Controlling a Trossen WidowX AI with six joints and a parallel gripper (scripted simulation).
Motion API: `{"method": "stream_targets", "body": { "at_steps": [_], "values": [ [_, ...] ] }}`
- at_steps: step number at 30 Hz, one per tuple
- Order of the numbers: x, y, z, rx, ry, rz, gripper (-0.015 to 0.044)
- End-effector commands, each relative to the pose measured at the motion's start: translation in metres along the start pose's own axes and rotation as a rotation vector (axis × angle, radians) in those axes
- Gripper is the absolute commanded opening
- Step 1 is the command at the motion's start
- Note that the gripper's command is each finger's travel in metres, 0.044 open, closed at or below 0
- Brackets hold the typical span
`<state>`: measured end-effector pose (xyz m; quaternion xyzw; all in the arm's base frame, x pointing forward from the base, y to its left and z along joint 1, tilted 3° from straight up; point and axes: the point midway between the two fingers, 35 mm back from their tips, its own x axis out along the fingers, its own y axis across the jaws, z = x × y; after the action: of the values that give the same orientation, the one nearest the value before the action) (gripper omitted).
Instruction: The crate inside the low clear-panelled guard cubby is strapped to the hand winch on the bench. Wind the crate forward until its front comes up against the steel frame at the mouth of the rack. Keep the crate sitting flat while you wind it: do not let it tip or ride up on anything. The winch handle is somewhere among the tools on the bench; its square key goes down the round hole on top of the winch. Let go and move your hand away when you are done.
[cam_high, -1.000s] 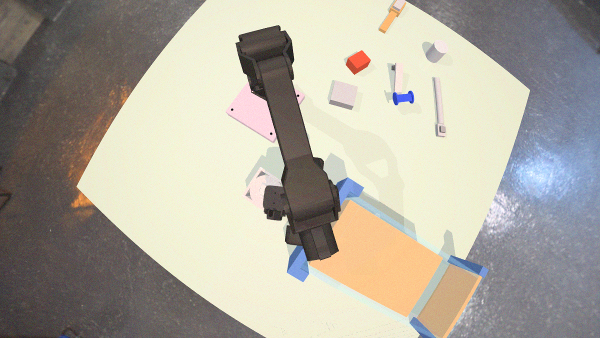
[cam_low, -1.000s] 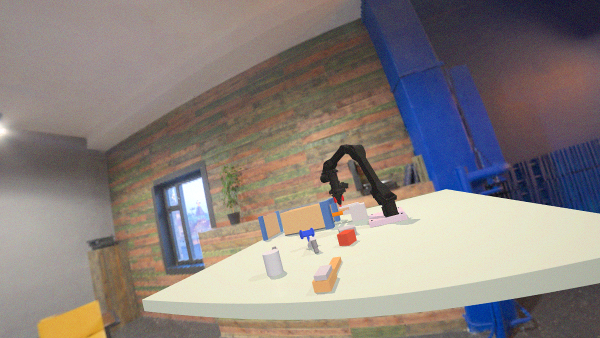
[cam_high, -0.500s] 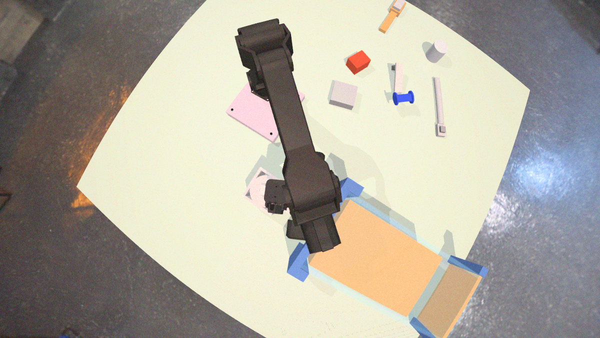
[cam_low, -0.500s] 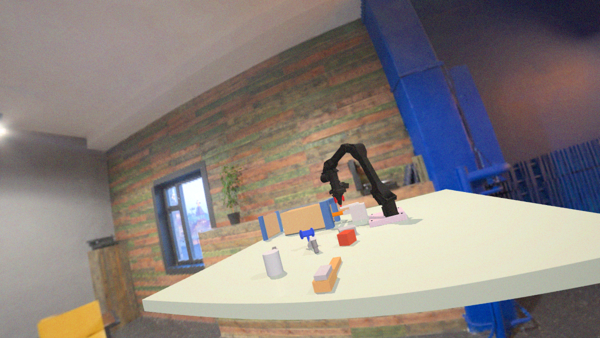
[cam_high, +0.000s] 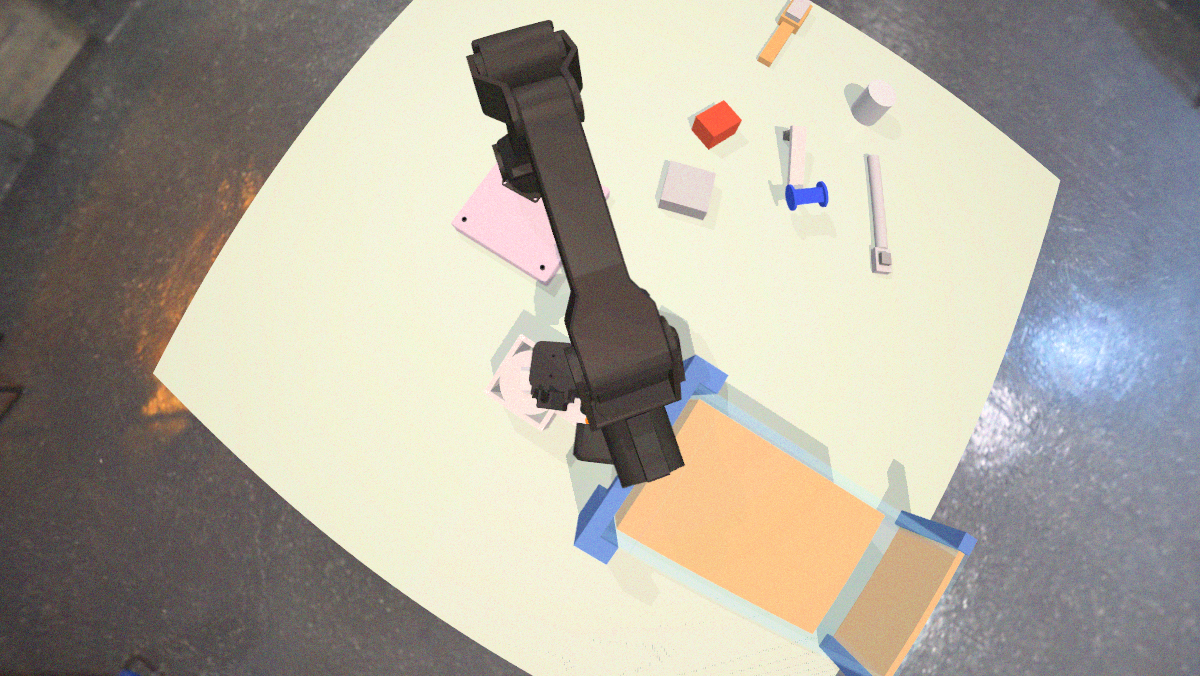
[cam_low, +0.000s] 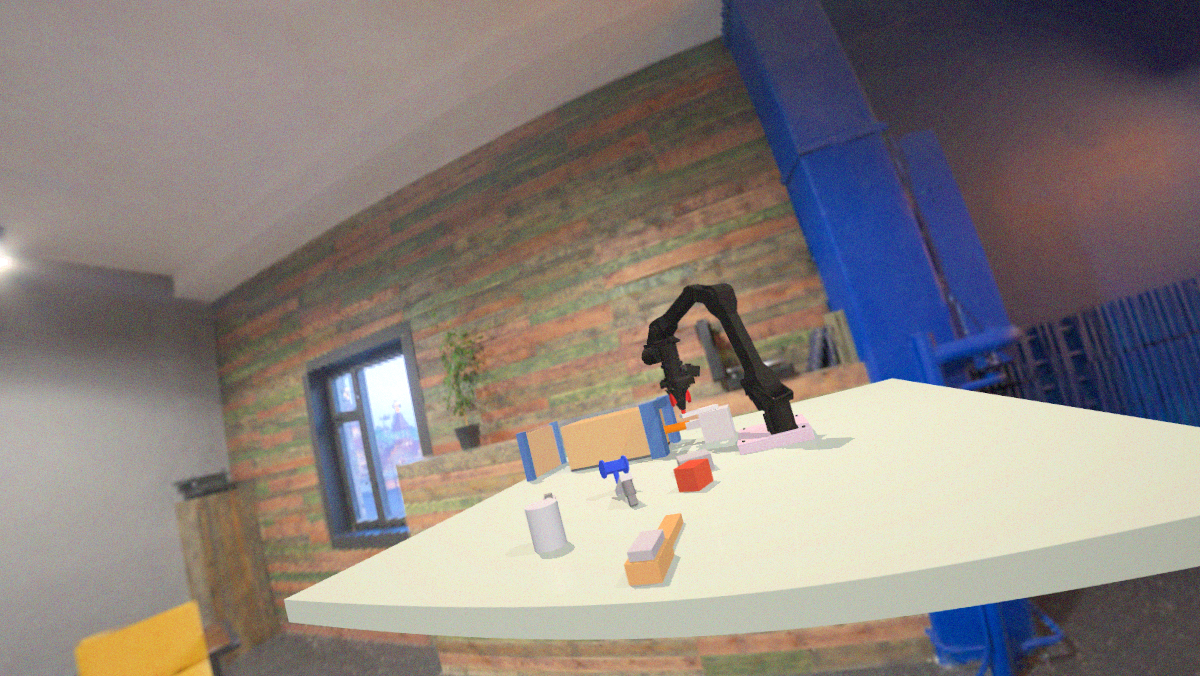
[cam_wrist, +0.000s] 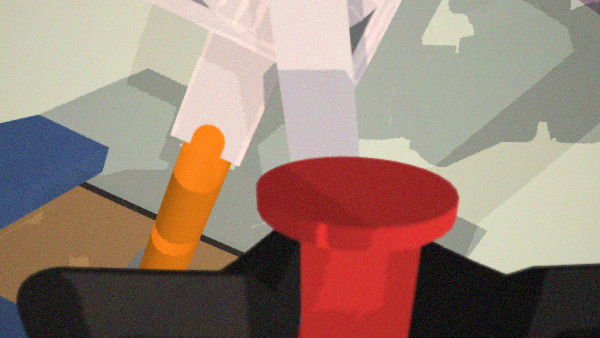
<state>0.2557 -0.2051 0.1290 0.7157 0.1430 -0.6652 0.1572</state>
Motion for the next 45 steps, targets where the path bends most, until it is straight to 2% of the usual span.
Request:
{"method": "stream_targets", "body": {
  "at_steps": [1,45],
  "values": [
    [0.000,-0.015,0.004,0.000,-0.011,-0.030,0.0000],
    [-0.001,-0.054,0.027,0.000,-0.013,-0.034,0.0000]
  ]
}}
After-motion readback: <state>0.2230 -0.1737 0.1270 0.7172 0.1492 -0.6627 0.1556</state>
